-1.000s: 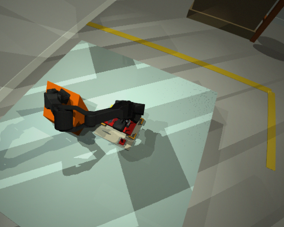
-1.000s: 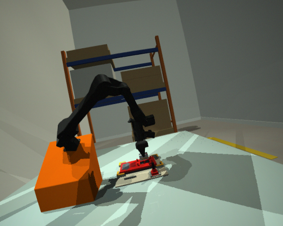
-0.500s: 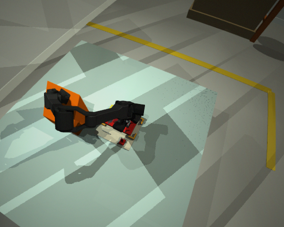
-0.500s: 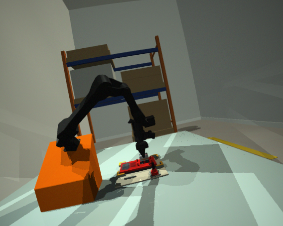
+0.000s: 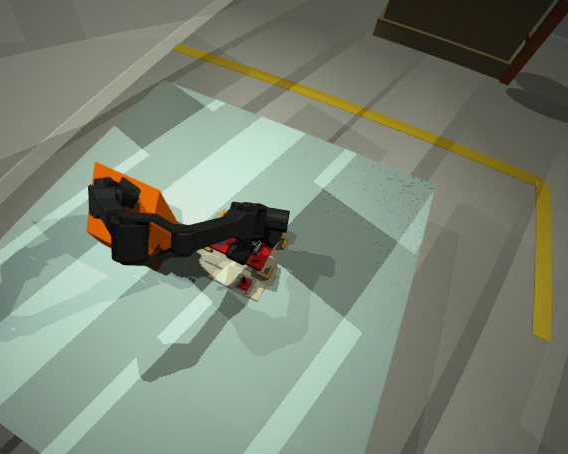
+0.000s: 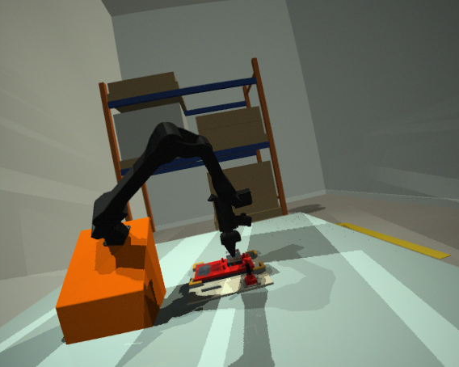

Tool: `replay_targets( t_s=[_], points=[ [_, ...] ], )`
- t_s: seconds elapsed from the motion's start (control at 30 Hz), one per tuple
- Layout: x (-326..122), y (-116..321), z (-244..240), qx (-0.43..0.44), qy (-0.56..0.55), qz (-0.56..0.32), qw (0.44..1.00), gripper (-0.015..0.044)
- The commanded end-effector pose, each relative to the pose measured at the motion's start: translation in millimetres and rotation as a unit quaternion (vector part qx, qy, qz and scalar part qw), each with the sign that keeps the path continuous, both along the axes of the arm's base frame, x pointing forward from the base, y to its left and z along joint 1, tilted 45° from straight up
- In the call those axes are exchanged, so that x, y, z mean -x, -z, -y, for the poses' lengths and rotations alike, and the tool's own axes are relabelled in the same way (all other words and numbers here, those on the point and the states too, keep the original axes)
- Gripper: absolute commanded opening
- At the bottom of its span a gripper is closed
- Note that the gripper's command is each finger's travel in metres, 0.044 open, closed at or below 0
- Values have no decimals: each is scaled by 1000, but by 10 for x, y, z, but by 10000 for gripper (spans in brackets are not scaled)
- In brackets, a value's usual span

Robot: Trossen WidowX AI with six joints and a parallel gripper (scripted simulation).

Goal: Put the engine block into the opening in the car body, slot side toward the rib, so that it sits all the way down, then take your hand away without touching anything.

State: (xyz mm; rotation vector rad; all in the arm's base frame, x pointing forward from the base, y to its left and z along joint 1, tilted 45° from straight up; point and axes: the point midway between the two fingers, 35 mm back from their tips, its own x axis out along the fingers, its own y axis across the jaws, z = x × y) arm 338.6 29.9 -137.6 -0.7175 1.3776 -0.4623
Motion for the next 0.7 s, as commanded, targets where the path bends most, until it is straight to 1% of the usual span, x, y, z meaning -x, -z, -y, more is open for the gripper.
replay_targets(
  t_s=[0.0, 0.67],
  points=[
    [-2, 8, 8, 1, -2, -1, 1000, 158],
    [-10, 46, 45, 1, -2, -1, 1000, 158]
  ],
)
